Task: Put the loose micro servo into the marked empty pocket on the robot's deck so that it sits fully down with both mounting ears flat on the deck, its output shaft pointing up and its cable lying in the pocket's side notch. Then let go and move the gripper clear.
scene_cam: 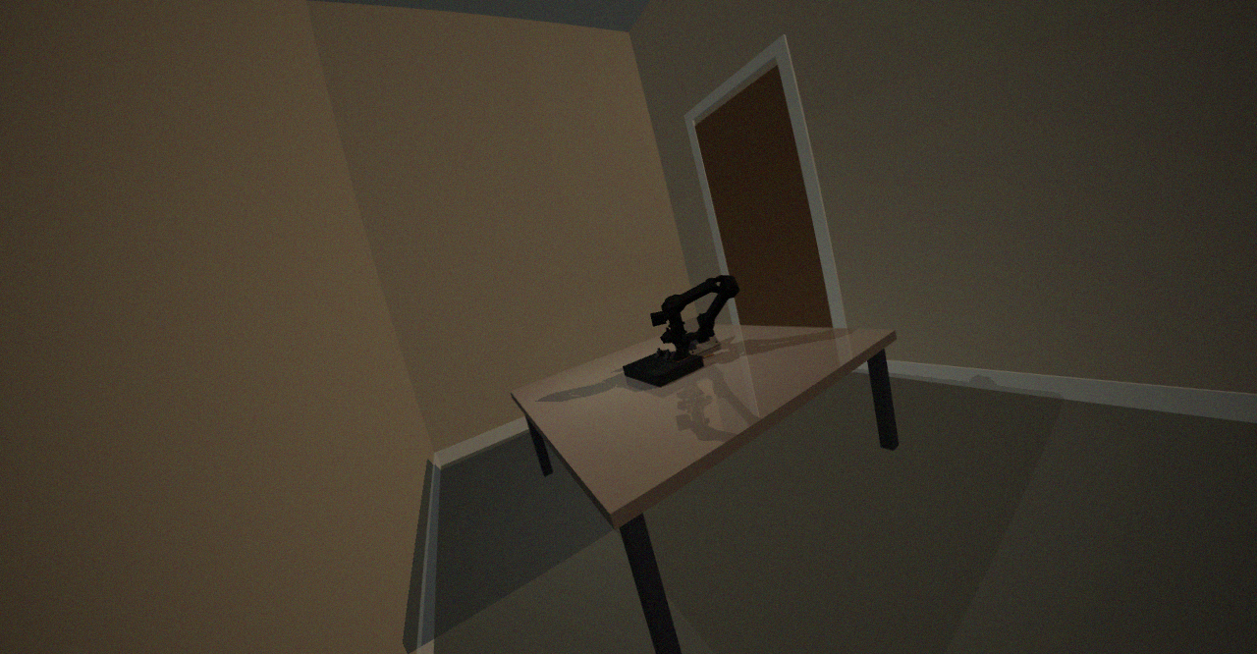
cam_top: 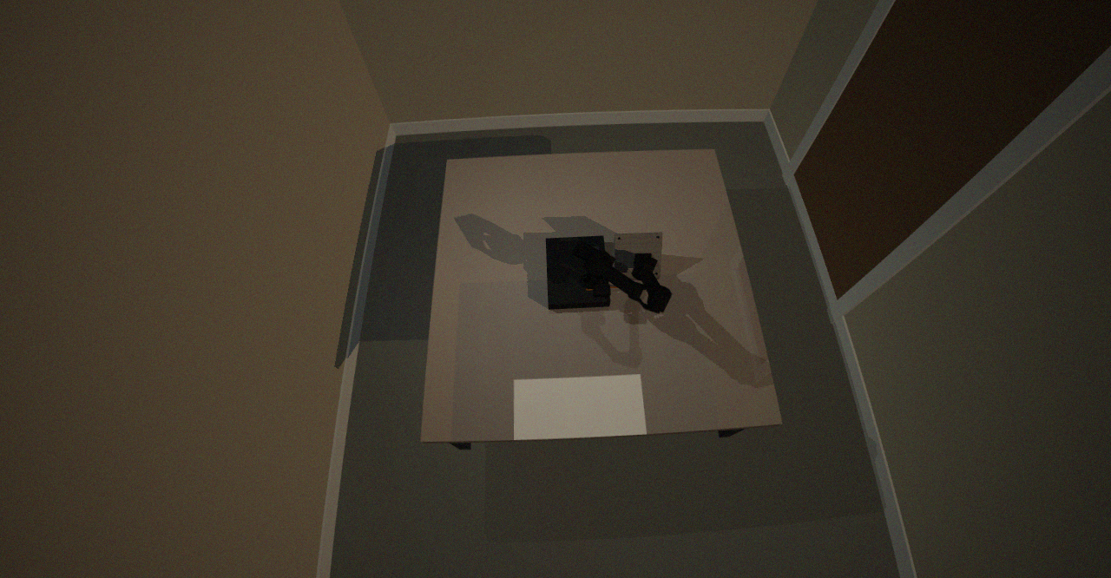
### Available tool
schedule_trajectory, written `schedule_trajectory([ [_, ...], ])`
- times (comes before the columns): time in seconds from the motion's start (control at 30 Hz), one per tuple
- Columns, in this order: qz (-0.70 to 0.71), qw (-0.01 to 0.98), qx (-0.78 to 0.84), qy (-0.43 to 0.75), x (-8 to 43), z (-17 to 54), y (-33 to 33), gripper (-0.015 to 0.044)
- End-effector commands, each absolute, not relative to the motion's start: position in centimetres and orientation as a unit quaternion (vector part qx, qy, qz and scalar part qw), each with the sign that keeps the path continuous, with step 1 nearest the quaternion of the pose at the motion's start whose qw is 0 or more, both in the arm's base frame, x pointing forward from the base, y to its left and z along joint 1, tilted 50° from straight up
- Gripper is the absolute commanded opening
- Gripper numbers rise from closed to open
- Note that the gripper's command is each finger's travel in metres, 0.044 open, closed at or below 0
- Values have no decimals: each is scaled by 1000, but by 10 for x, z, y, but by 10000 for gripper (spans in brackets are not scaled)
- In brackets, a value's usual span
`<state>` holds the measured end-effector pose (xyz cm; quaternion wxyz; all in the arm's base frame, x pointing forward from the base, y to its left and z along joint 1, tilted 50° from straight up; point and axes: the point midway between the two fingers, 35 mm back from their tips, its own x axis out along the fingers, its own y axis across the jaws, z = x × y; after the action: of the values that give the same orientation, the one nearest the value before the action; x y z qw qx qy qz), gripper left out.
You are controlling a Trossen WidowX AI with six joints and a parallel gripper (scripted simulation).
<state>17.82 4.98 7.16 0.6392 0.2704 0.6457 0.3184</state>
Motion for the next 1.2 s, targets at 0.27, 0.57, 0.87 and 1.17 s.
schedule_trajectory([
  [0.27,318,641,274,643,178,68,54,105],
  [0.57,316,641,273,644,178,79,39,187],
  [0.87,317,641,276,642,180,90,30,214],
  [1.17,316,642,274,643,240,117,4,440],
])
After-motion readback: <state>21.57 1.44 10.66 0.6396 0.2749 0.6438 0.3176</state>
